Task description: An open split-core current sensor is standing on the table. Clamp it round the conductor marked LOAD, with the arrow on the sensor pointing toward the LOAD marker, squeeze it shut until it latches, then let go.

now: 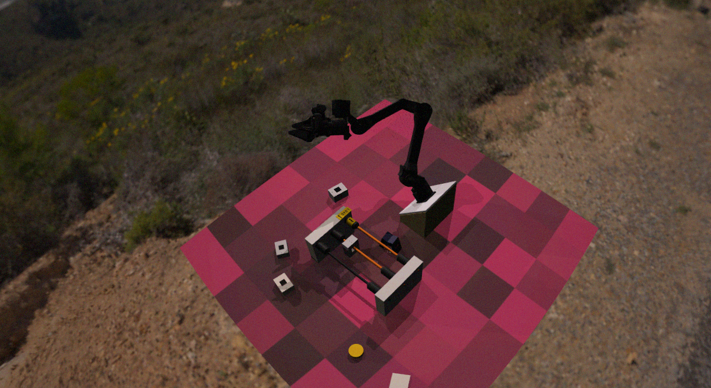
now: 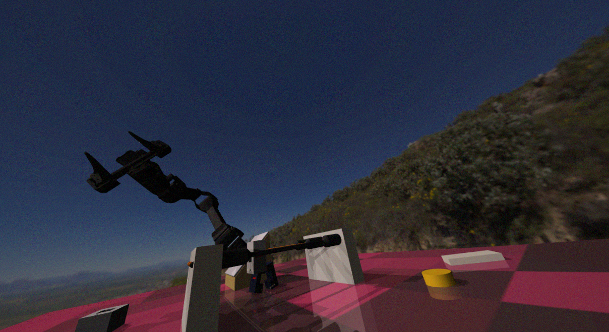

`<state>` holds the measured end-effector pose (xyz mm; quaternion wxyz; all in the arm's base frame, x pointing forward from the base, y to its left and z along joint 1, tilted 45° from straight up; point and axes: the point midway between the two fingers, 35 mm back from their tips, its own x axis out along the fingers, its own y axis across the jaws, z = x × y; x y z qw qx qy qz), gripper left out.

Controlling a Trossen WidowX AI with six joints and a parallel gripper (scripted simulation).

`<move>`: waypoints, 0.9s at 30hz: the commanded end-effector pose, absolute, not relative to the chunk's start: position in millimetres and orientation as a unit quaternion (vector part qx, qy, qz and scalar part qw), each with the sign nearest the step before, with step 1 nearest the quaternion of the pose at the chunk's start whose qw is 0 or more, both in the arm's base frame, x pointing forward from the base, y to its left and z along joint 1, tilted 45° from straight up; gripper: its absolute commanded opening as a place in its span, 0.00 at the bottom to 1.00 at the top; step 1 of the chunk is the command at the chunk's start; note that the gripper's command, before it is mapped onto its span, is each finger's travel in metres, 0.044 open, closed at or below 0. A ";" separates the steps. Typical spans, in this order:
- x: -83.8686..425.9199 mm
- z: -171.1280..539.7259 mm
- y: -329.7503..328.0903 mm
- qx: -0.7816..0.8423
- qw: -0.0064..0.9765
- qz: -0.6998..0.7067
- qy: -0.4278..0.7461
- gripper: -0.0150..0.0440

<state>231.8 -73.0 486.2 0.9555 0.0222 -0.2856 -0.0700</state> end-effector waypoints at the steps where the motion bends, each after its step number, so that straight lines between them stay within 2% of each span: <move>1: 276.6 425.9 -55.8 0.038 0.980 -0.052 -0.187 1.00; 9: 314.6 328.9 -3.7 0.004 0.999 -0.004 -0.034 1.00; 21: 316.7 320.4 0.1 0.004 1.000 -0.002 -0.018 1.00; 27: 325.3 240.7 5.2 0.092 0.974 -0.086 0.190 1.00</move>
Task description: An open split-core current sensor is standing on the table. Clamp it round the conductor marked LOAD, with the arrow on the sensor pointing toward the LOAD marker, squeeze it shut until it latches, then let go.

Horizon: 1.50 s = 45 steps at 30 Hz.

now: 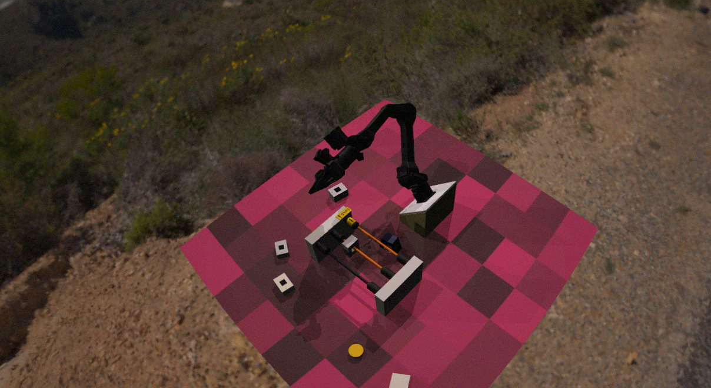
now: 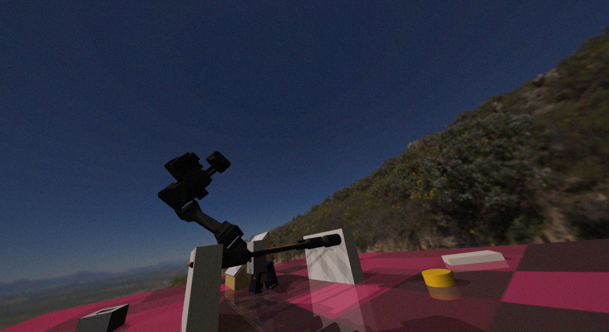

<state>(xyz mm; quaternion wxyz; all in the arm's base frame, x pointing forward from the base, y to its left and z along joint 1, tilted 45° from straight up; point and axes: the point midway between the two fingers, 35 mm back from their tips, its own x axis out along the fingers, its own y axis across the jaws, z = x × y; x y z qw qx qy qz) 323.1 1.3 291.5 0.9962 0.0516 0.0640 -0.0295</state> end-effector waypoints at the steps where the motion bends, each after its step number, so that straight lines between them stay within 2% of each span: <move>1: 322.4 227.5 5.8 0.099 0.964 -0.106 0.225 1.00; 6: 289.6 176.3 3.5 0.074 0.896 -0.234 0.369 1.00; 9: 263.2 167.2 -2.8 0.012 0.853 -0.316 0.415 1.00; 21: 234.4 196.3 -10.9 -0.160 0.799 -0.416 0.404 1.00; 45: 234.3 196.5 -10.9 -0.161 0.798 -0.417 0.404 1.00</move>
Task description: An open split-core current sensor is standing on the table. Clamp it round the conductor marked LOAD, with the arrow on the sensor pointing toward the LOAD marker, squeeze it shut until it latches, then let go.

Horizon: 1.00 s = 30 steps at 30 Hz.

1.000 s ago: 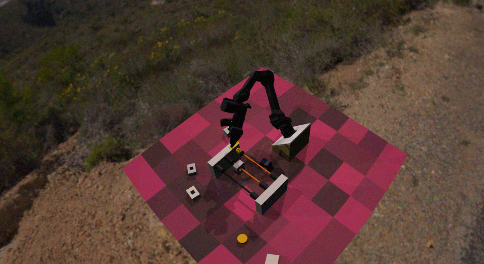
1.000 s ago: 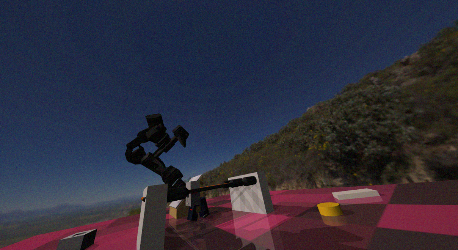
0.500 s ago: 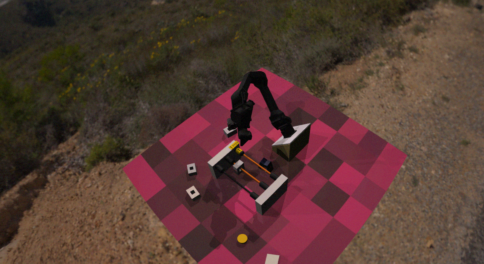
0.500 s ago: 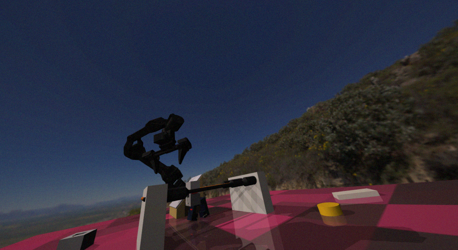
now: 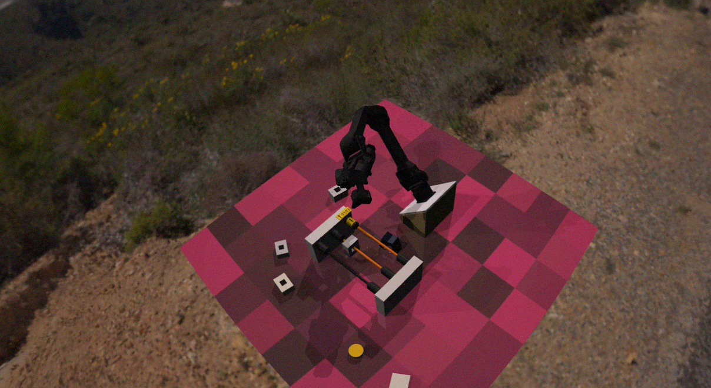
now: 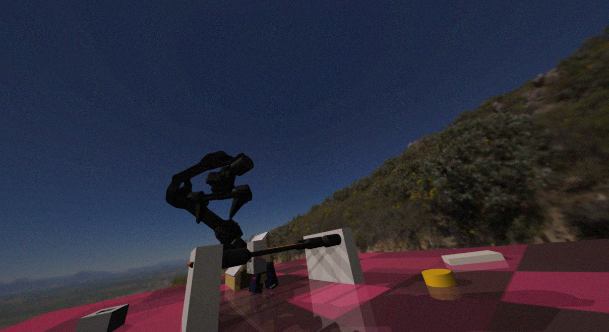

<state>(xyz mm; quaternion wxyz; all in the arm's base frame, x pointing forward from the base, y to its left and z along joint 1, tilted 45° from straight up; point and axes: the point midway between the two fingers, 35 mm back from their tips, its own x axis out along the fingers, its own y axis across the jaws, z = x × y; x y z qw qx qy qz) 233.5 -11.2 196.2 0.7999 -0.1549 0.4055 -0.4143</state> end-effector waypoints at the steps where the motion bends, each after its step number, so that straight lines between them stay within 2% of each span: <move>1: 234.3 196.5 -10.9 -0.161 0.798 -0.417 0.404 1.00; 12: 234.6 193.8 -9.8 -0.164 0.797 -0.414 0.409 1.00; 17: 233.0 120.6 15.2 -0.240 0.737 -0.336 0.536 1.00; 22: 210.8 44.8 34.5 -0.305 0.649 -0.235 0.656 1.00; 30: 205.6 33.8 36.6 -0.314 0.634 -0.218 0.672 1.00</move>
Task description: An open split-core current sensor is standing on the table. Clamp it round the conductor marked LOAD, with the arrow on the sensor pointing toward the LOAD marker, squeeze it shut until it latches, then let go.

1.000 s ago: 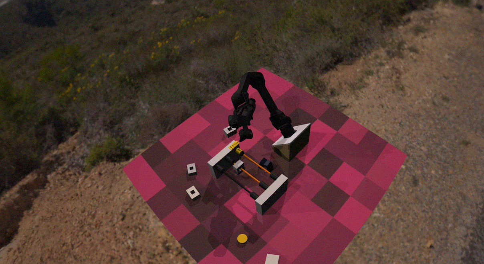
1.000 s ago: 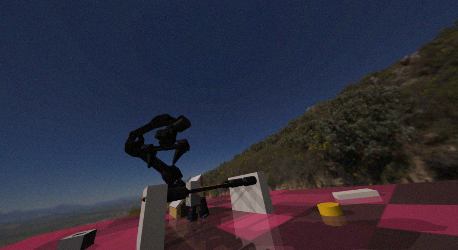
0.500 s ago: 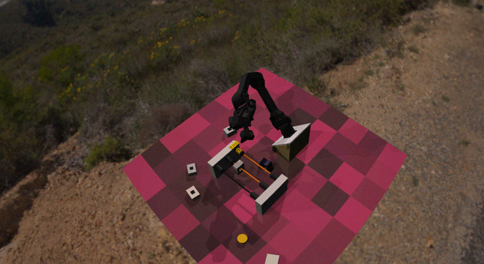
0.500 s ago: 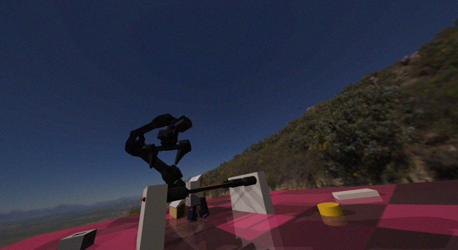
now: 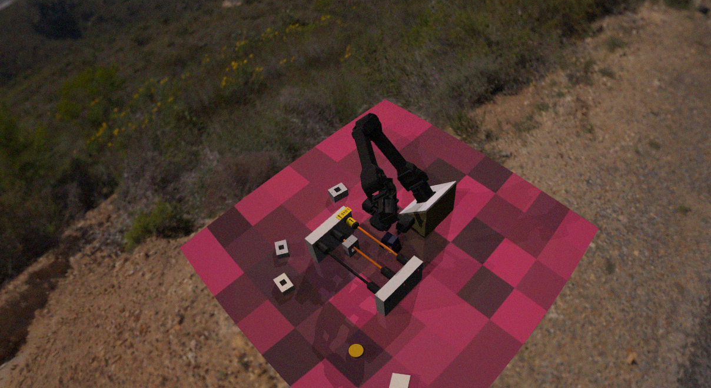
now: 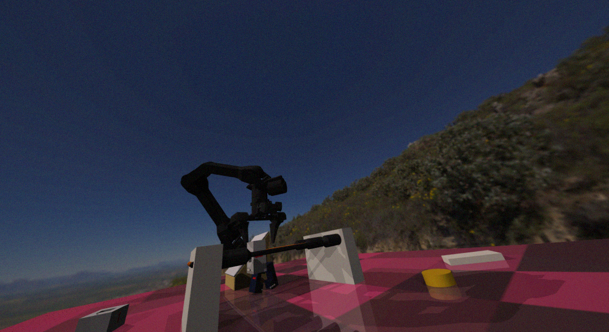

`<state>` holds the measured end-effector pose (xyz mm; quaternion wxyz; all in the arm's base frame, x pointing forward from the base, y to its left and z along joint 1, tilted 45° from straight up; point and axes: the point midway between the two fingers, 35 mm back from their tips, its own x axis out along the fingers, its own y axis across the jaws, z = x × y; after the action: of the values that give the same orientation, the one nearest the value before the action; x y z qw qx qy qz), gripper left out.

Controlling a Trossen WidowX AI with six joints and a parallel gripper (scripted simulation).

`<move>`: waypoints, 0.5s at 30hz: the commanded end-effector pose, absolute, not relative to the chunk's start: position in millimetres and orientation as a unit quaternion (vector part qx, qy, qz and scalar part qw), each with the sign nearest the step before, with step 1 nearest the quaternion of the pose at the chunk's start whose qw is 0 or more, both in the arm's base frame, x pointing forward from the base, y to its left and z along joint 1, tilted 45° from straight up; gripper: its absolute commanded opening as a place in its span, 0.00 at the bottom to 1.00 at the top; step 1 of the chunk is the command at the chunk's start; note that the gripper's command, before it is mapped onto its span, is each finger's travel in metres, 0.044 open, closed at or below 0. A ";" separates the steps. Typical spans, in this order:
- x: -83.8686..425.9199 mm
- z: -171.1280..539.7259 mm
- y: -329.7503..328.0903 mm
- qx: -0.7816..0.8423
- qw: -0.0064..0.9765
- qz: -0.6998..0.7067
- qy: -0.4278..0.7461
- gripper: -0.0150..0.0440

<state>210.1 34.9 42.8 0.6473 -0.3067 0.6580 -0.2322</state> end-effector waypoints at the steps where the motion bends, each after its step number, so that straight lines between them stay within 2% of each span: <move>1: 205.6 33.8 36.6 -0.314 0.634 -0.218 0.672 1.00; 15: 207.3 19.9 24.1 -0.313 0.635 -0.218 0.672 1.00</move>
<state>208.0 30.1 25.9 0.6393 -0.3091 0.6698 -0.2171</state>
